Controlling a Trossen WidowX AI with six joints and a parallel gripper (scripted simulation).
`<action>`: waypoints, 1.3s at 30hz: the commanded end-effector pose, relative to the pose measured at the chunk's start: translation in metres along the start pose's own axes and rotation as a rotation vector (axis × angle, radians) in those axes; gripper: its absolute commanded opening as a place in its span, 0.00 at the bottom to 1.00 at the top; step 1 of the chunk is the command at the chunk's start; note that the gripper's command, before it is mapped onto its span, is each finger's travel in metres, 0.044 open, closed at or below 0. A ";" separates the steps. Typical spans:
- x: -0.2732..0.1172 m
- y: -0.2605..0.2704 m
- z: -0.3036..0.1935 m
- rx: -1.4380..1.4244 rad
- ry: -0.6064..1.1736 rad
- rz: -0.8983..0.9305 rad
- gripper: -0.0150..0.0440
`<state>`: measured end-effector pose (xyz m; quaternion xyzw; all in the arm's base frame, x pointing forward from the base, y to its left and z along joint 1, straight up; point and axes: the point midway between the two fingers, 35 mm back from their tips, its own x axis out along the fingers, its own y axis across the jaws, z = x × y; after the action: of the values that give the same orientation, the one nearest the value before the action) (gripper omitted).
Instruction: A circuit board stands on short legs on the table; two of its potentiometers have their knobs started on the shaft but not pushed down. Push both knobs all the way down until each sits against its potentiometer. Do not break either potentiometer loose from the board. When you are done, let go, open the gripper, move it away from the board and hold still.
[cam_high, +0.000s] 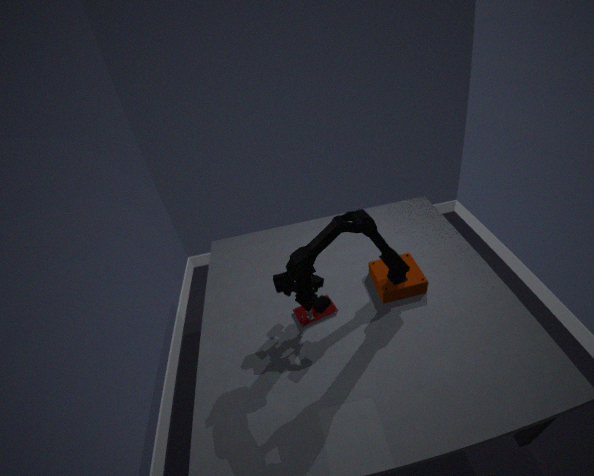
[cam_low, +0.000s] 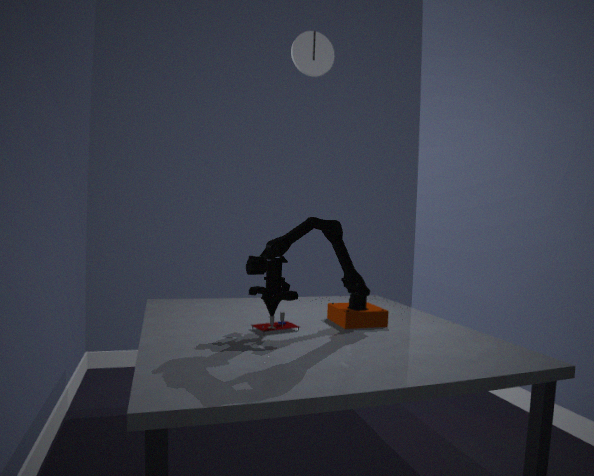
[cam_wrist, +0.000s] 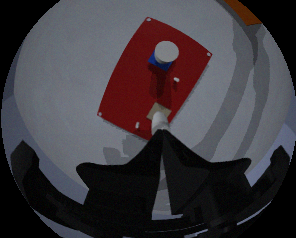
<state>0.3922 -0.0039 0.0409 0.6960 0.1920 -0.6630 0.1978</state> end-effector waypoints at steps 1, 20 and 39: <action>0.010 0.001 0.000 0.003 -0.008 0.001 0.25; 0.012 0.001 0.000 0.003 -0.008 0.001 0.25; 0.014 0.001 0.000 0.003 -0.008 0.001 0.25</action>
<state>0.3918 -0.0039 0.0387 0.6965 0.1918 -0.6625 0.1980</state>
